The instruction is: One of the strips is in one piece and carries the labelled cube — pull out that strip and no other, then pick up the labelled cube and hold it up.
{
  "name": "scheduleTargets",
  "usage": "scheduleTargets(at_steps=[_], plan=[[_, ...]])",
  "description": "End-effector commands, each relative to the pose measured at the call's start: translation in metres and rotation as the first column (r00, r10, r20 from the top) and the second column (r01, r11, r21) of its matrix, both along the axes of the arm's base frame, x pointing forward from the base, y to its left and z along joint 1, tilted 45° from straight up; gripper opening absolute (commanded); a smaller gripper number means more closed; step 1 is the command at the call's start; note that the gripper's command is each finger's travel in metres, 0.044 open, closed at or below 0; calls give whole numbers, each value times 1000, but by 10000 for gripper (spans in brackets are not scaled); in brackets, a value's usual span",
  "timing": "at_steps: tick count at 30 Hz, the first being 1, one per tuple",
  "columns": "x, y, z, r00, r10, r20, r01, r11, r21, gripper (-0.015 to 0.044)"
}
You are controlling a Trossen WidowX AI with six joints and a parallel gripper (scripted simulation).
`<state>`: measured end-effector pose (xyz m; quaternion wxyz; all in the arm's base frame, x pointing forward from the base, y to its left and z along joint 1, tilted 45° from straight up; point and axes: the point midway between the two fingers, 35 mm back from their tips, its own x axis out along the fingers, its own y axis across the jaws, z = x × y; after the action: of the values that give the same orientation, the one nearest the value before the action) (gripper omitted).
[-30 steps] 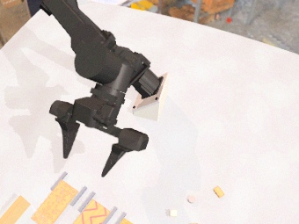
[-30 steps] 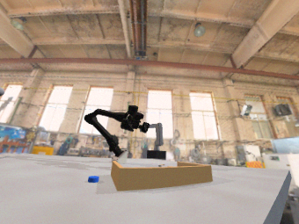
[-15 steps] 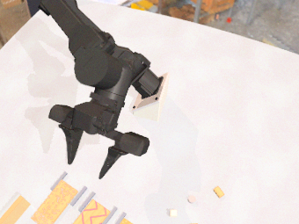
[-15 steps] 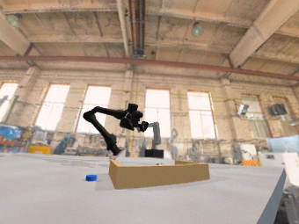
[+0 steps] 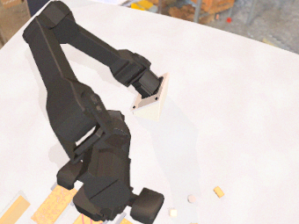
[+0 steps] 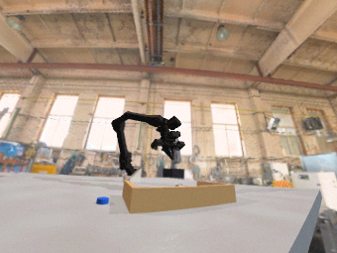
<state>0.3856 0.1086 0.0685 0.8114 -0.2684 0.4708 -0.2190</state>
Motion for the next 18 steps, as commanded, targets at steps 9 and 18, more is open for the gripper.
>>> scheduleTargets(at_steps=[9,18], plan=[[14,-23,-64,898,-394,-197,397,917,-25,0],[14,-26,-68,898,-394,-197,397,917,-25,0]])
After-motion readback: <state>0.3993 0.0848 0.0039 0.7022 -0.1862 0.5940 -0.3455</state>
